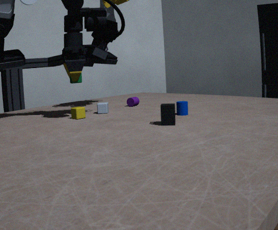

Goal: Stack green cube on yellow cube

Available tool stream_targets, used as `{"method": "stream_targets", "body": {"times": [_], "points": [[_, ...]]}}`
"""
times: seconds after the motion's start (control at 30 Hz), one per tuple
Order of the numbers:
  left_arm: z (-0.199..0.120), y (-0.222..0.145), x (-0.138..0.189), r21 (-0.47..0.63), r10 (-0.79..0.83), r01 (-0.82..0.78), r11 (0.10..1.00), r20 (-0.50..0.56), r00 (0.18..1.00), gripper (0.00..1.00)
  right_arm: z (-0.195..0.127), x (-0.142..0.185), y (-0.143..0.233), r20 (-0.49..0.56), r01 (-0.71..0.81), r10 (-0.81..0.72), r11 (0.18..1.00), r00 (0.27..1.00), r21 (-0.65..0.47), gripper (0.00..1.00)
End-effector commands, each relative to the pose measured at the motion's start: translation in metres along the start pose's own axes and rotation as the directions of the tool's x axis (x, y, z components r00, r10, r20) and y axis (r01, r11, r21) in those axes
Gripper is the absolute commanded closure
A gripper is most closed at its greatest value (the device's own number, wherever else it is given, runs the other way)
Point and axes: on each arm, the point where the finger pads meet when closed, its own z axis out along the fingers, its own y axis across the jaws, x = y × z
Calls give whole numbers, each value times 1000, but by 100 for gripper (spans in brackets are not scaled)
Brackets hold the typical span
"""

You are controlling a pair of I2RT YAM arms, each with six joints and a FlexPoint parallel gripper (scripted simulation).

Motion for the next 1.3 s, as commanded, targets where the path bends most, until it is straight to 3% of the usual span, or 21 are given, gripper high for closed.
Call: {"method": "stream_targets", "body": {"times": [0.0, 0.33, 0.47, 0.63, 0.97, 1.07, 1.27], "points": [[-12, 8, -7, -67, 24, -24, 997, -9, 1000, 39, 0, -5, 0, 29, -16, 16, 1000, 999, 1, 76], [-12, 7, -10, -63, 38, -38, 997, 3, 999, 39, 43, -17, -2, 29, -16, 16, 1000, 999, -4, 76], [-12, 8, -10, -64, 39, -39, 997, 3, 999, 39, 45, -19, -3, 28, -16, 16, 1000, 999, -4, 76], [-12, 8, -10, -64, 39, -39, 997, 3, 999, 39, 68, -7, 0, 13, -9, 9, 1000, 1000, -7, 76], [-12, 8, -10, -64, 39, -39, 997, 3, 999, 39, 75, -16, -5, 23, -14, 14, 1000, 1000, -5, 76], [-12, 8, -10, -67, 39, -39, 997, 2, 999, 39, 63, -10, -2, 38, -22, 22, 1000, 999, 8, 42], [-12, 8, -10, -67, 39, -39, 997, 2, 999, 39, 25, -10, -2, 34, -21, 20, 1000, 999, 10, 42]]}}
